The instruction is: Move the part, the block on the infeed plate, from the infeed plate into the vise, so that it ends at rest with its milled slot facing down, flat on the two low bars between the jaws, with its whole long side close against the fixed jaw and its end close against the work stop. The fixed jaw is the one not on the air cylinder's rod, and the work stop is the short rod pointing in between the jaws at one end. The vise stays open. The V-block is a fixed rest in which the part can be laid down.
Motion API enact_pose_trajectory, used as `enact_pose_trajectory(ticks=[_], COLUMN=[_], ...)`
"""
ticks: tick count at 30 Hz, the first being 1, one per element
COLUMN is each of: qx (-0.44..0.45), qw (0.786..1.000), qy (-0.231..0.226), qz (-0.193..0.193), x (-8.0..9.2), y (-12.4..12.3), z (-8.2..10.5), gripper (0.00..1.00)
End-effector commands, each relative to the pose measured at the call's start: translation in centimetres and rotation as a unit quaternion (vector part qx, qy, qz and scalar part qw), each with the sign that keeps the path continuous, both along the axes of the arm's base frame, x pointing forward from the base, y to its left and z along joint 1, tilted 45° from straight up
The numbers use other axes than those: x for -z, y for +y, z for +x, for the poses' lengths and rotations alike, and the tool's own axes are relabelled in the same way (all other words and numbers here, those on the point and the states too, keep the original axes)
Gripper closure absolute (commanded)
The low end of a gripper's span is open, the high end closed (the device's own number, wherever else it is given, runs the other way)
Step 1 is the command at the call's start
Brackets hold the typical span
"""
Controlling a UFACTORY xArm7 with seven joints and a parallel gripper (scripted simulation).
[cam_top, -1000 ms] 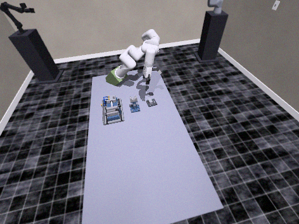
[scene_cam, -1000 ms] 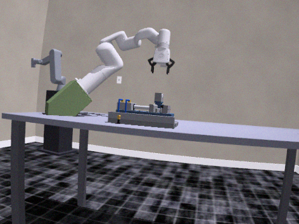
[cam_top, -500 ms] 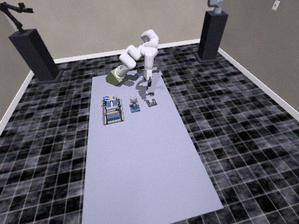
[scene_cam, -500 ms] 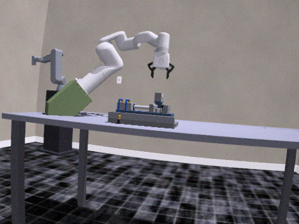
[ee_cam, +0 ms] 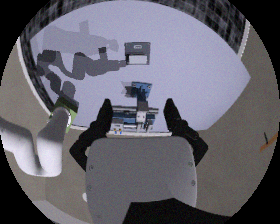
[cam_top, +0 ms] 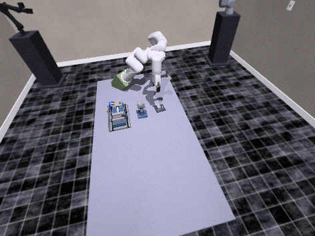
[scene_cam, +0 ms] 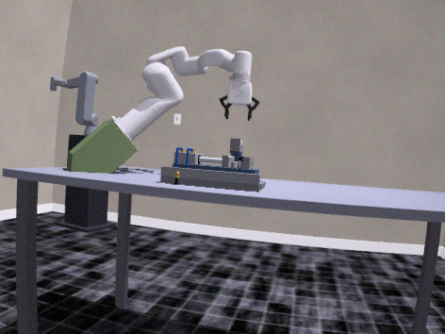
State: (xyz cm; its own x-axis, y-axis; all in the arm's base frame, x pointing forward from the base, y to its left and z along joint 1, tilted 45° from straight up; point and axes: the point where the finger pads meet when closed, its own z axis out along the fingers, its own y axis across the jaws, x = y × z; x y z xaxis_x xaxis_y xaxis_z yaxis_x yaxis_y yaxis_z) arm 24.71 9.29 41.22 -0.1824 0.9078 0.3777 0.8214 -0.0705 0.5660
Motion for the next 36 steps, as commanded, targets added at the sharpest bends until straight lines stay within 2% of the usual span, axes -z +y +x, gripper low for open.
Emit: enact_pose_trajectory(ticks=[1, 25, 26, 36], qx=[-0.01, -0.019, -0.019, -0.019], qw=[1.0, 1.0, 1.0, 1.0], qy=[-0.006, -0.01, -0.01, -0.01], qz=[0.01, 0.018, 0.018, 0.018], x=[0.25, 0.53, 0.53, 0.53], y=[0.66, 1.21, 1.21, 1.21], z=[0.27, 0.49, 0.49, 0.49], gripper=[0.0, 0.0, 0.11, 0.11])
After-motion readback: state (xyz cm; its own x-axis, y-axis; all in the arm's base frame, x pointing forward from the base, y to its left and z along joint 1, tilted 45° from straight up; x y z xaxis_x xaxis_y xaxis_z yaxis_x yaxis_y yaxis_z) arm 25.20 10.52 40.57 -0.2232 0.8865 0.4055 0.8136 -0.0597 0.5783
